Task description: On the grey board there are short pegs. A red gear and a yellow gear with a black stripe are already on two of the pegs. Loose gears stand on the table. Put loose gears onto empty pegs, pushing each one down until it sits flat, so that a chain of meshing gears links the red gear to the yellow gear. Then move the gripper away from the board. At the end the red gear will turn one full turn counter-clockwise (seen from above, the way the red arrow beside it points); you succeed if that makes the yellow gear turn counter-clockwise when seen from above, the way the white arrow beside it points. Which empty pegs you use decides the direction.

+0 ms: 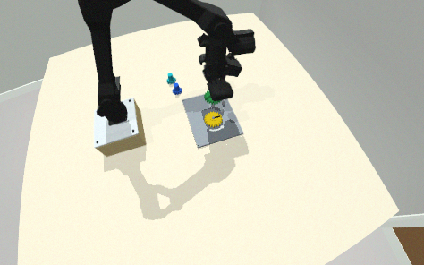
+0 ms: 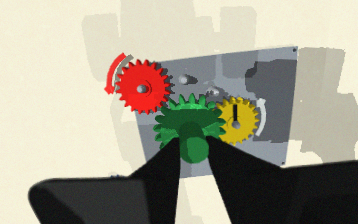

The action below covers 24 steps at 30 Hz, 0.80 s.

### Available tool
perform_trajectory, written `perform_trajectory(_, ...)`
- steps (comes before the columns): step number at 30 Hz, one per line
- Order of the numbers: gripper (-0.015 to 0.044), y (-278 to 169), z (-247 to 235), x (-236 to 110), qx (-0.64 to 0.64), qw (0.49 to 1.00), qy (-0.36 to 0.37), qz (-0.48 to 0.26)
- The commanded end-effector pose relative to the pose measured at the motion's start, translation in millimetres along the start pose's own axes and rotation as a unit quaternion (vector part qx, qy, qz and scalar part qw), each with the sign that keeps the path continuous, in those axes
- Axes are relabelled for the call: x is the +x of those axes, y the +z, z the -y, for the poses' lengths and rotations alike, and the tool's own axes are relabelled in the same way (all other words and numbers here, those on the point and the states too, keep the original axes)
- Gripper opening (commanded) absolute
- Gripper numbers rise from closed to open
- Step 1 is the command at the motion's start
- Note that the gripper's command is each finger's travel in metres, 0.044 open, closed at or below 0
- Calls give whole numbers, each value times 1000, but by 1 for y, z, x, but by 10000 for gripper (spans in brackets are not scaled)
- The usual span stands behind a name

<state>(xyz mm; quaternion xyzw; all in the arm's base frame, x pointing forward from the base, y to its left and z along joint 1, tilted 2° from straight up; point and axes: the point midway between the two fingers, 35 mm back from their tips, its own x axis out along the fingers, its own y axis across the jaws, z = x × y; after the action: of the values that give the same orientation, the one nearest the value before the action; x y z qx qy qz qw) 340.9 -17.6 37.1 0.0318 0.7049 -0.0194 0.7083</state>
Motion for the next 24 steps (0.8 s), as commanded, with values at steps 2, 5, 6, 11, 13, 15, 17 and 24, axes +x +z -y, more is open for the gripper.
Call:
perform_trajectory(2, 0, 0, 1, 0, -2, 1000, -2, 0)
perform_trajectory(5, 0, 0, 1, 0, -2, 1000, -2, 0)
perform_trajectory(6, 0, 0, 1, 0, -2, 1000, -2, 0)
perform_trajectory(11, 0, 0, 1, 1, -8, 1000, -2, 0)
perform_trajectory(13, 0, 0, 0, 3, -17, 1000, -2, 0)
perform_trajectory(15, 0, 0, 0, 5, -28, 1000, -2, 0)
perform_trajectory(17, 0, 0, 0, 8, -42, 999, -2, 0)
perform_trajectory(24, 0, 0, 1, 19, -69, 998, -2, 0)
